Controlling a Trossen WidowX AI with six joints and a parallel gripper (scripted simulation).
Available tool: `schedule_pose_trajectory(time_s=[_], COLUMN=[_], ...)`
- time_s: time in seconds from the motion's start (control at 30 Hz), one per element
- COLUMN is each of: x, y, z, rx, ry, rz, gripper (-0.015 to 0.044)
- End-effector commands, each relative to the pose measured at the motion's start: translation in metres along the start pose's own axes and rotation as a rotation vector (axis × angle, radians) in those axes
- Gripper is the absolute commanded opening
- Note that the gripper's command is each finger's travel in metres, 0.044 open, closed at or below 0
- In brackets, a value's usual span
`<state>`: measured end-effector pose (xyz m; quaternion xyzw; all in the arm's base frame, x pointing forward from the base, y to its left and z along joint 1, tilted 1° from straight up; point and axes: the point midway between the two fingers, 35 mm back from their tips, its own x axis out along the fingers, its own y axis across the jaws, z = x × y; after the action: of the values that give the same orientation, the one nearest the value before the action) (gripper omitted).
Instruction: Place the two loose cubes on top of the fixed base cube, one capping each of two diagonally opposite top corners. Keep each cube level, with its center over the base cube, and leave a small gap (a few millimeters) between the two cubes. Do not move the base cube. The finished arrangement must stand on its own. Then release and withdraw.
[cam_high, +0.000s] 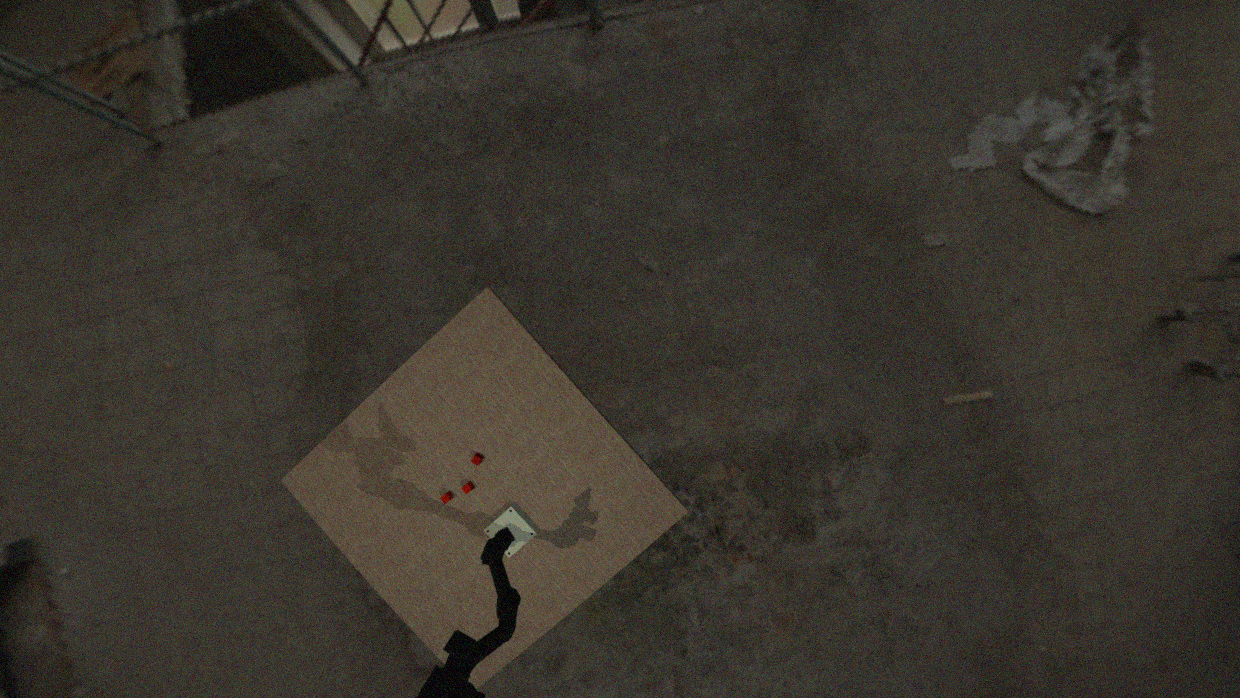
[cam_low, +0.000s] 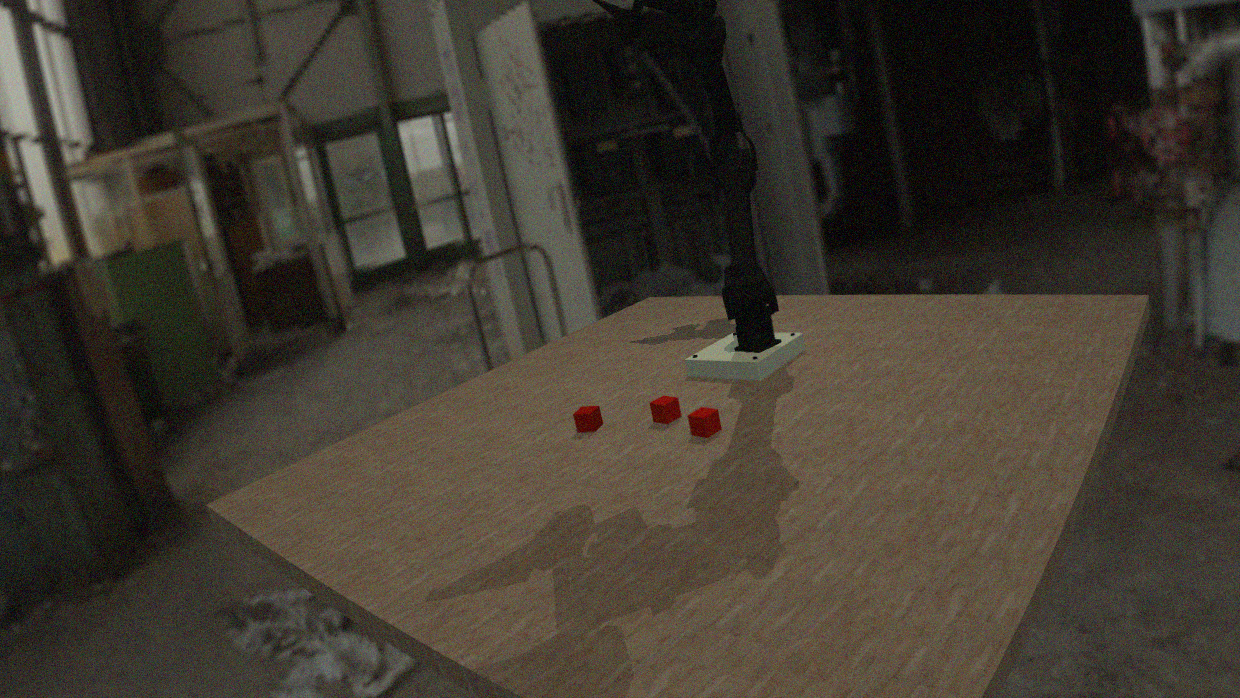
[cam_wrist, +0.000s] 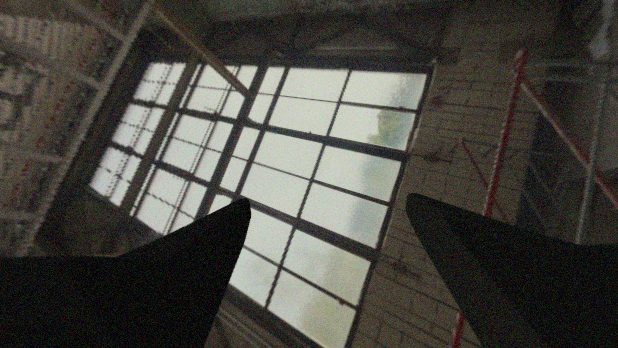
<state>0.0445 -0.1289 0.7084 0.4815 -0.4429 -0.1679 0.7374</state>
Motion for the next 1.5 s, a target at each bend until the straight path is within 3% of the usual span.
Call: schedule_pose_trajectory(time_s=[0.0,0.13,0.43,0.73,1.13,1.47], x=[0.0,-0.001,-0.01,-0.028,-0.072,-0.131], y=[0.0,0.007,0.008,-0.029,-0.149,-0.285], z=[-0.001,-0.03,-0.15,-0.259,-0.383,-0.427], rx=[-0.006,-0.155,-0.73,-1.222,-1.856,-2.189], ry=[0.002,0.041,0.218,0.42,0.843,1.384], rz=[0.002,0.041,0.21,0.384,0.666,0.982], gripper=[0.0374,0.0269,0.0265,0.0265,0.0265,0.0265])
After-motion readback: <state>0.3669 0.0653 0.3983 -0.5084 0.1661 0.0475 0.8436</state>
